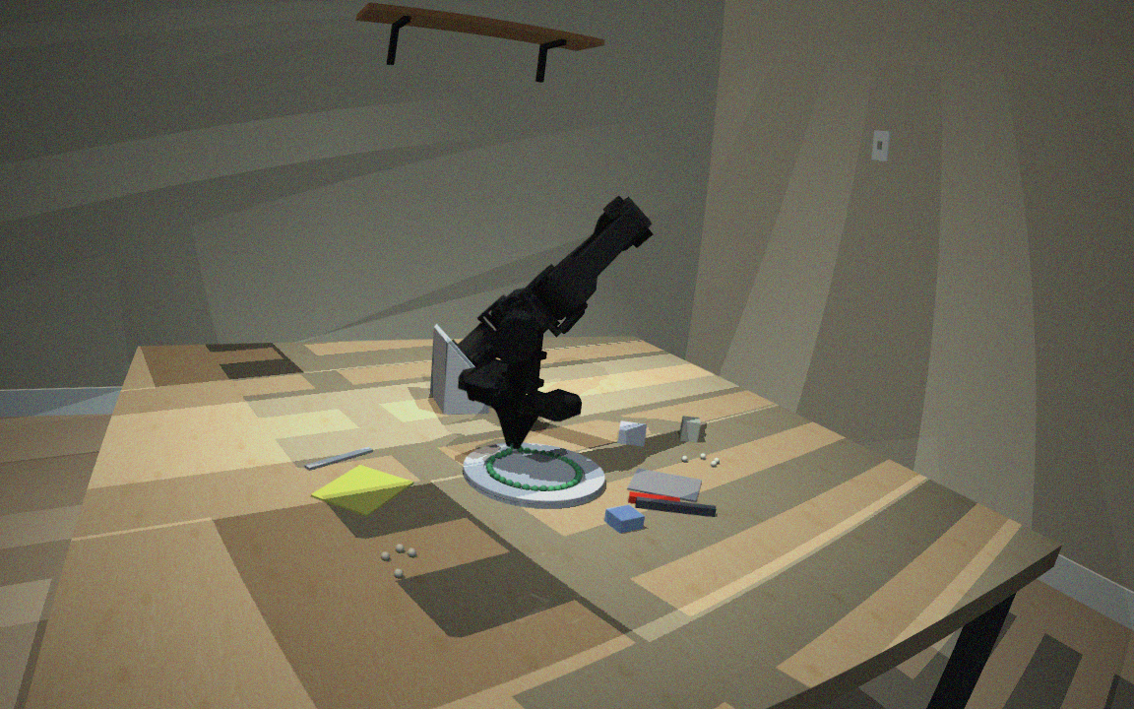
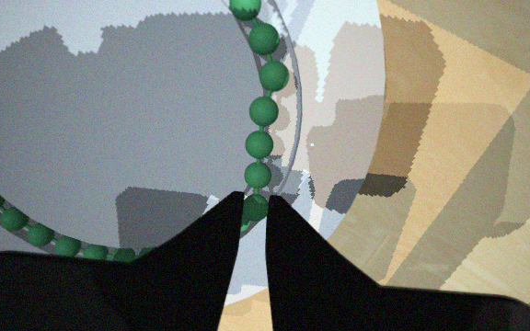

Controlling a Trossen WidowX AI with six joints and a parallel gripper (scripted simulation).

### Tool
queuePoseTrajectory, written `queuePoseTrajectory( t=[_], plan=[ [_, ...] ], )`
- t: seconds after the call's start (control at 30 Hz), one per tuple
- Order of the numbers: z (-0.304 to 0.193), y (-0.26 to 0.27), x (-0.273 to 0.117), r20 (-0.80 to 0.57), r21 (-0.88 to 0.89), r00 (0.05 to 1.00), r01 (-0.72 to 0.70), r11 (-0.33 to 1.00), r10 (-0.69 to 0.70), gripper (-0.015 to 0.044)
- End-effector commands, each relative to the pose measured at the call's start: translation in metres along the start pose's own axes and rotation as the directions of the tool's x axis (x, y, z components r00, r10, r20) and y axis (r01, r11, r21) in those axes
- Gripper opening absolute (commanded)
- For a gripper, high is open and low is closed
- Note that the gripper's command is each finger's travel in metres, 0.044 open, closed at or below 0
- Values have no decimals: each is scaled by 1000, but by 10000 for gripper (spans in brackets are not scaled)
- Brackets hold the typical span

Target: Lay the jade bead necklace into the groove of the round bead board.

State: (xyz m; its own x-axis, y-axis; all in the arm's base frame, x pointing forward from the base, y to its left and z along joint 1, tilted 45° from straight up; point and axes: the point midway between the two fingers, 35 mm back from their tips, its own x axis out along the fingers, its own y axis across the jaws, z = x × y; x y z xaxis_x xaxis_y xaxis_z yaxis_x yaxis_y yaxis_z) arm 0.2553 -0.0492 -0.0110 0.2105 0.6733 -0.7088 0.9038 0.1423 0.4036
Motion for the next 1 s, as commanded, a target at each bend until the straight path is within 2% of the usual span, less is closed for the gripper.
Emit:
queuePoseTrajectory(
  t=[0.0,0.17,0.73,0.97],
  plan=[
    [-1,-2,5,-1,1,1000,5,1000,-5,0],
    [-1,-2,7,-1,1,1000,5,1000,-5,0],
    [-1,-1,3,-1,0,1000,3,1000,-3,440],
    [-1,-1,-1,-1,1,1000,5,1000,-5,440]
  ],
)
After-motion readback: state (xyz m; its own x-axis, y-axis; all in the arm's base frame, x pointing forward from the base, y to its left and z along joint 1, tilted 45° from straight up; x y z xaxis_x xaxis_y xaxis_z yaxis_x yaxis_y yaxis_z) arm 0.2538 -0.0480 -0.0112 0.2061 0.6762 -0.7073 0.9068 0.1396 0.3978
